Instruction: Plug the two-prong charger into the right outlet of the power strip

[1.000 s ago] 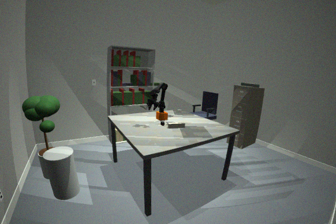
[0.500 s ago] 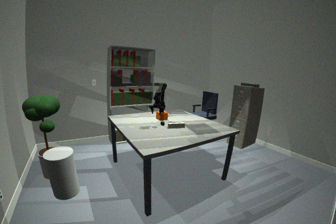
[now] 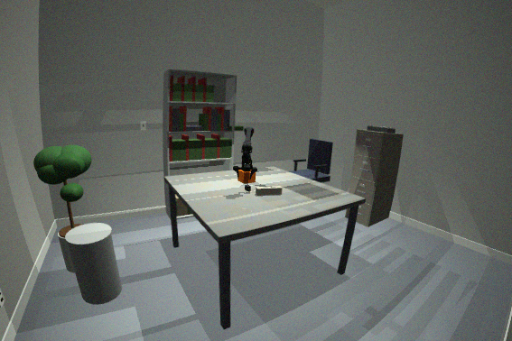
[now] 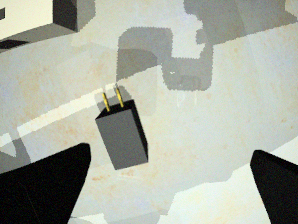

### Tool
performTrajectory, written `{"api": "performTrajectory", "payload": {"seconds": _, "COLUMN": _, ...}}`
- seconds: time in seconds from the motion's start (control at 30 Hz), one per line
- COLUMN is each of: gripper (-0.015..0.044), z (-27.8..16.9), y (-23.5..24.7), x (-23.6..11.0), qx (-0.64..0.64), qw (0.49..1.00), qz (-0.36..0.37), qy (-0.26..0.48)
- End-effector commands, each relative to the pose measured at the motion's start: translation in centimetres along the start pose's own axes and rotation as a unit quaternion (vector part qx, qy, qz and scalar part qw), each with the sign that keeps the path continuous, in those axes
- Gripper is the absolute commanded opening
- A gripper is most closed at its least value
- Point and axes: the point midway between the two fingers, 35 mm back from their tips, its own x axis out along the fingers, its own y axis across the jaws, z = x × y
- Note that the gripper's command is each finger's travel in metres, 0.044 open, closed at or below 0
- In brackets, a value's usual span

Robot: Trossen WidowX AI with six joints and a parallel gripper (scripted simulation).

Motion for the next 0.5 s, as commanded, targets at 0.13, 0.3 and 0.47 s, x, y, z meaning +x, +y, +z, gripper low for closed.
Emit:
{"api": "performTrajectory", "payload": {"seconds": 0.13, "gripper": 0.0440, "z": -1.2, "y": 2.5, "x": 1.8, "qx": -0.127, "qw": 0.991, "qz": 0.017, "qy": 0.047}}
{"api": "performTrajectory", "payload": {"seconds": 0.3, "gripper": 0.0440, "z": -1.7, "y": 3.3, "x": 2.3, "qx": -0.167, "qw": 0.984, "qz": 0.024, "qy": 0.061}}
{"api": "performTrajectory", "payload": {"seconds": 0.47, "gripper": 0.0440, "z": -1.7, "y": 3.3, "x": 2.5, "qx": -0.167, "qw": 0.984, "qz": 0.024, "qy": 0.061}}
